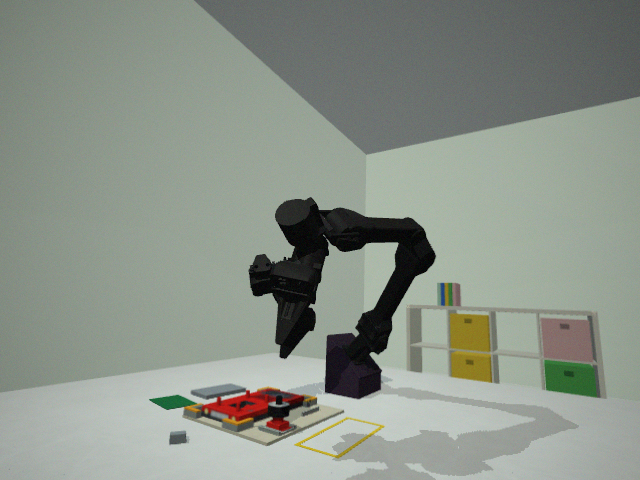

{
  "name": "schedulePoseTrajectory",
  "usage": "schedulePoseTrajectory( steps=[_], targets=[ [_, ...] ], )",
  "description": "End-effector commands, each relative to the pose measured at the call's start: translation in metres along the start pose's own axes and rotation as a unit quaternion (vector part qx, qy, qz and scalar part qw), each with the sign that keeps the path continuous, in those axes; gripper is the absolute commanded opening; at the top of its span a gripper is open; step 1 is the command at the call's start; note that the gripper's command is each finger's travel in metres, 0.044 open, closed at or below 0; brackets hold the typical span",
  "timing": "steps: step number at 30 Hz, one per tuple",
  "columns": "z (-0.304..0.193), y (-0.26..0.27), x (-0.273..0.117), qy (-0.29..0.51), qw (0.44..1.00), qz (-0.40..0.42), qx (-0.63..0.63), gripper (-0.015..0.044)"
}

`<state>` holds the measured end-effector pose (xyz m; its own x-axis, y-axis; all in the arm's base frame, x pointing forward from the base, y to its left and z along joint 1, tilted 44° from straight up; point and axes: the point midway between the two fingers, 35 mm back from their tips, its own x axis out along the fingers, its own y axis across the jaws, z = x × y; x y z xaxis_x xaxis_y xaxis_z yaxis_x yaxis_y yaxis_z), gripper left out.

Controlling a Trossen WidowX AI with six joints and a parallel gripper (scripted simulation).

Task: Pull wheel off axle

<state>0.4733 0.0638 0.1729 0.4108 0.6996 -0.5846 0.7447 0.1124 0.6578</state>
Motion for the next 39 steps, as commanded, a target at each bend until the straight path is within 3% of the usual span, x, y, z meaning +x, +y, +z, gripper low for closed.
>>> schedulePoseTrajectory(
  steps=[1, 11, 22, 34, 38, 39],
  targets=[
    [0.021, -0.044, 0.003, -0.003, 0.996, -0.063, 0.066, 0.0300],
    [0.036, -0.152, -0.010, 0.028, 0.943, -0.227, 0.241, 0.0300],
    [0.026, -0.156, -0.012, 0.029, 0.942, -0.230, 0.244, 0.0300],
    [0.014, -0.184, 0.051, 0.030, 0.942, -0.229, 0.244, 0.0300],
    [0.013, -0.185, 0.054, 0.030, 0.942, -0.229, 0.244, 0.0300],
    [0.012, -0.184, 0.052, 0.031, 0.942, -0.233, 0.240, 0.0274]
  ],
)
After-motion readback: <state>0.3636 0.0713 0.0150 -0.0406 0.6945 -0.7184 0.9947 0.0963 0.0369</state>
